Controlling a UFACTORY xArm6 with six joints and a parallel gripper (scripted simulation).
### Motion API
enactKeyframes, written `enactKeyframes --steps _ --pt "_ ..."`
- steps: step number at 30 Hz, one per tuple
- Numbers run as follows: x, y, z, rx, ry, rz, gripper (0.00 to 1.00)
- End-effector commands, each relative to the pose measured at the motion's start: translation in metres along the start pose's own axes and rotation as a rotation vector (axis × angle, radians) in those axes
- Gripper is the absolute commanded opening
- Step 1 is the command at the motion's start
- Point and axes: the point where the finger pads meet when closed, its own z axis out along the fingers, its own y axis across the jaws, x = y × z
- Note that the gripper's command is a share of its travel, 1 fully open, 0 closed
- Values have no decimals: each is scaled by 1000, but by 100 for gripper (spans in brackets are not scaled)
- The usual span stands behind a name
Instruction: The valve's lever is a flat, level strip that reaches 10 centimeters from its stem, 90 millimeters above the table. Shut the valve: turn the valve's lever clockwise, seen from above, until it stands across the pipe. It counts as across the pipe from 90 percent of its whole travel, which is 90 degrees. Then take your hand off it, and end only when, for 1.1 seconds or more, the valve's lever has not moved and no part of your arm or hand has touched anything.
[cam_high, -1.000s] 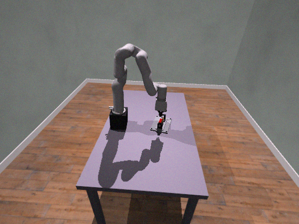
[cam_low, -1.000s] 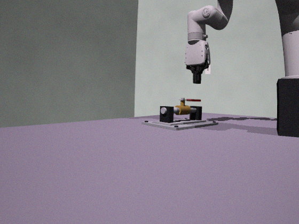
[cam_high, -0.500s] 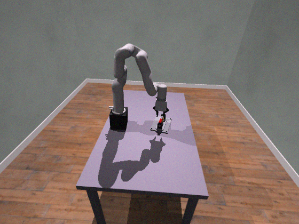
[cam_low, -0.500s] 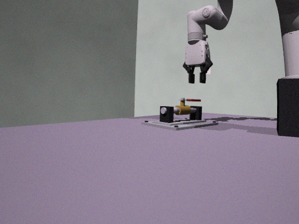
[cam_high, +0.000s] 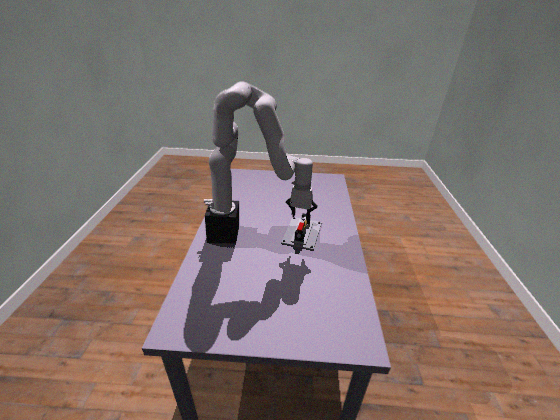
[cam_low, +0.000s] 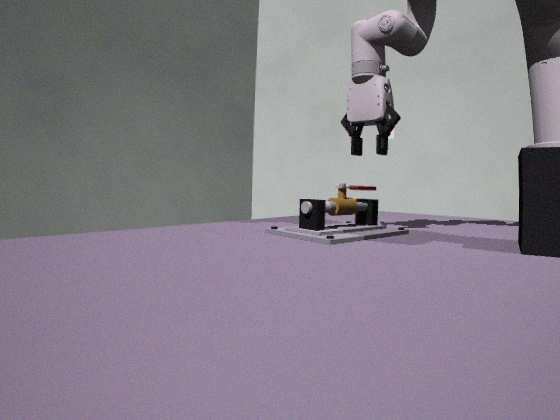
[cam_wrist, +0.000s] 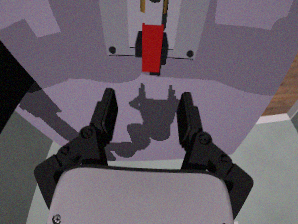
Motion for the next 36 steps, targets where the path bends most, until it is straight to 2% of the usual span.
enactKeyframes --steps 1,24,36 --pt "0 1 -1 -4 1 0 68" --pt "0 1 1 0 -1 0 68" --pt "1 1 14 6 -2 1 68"
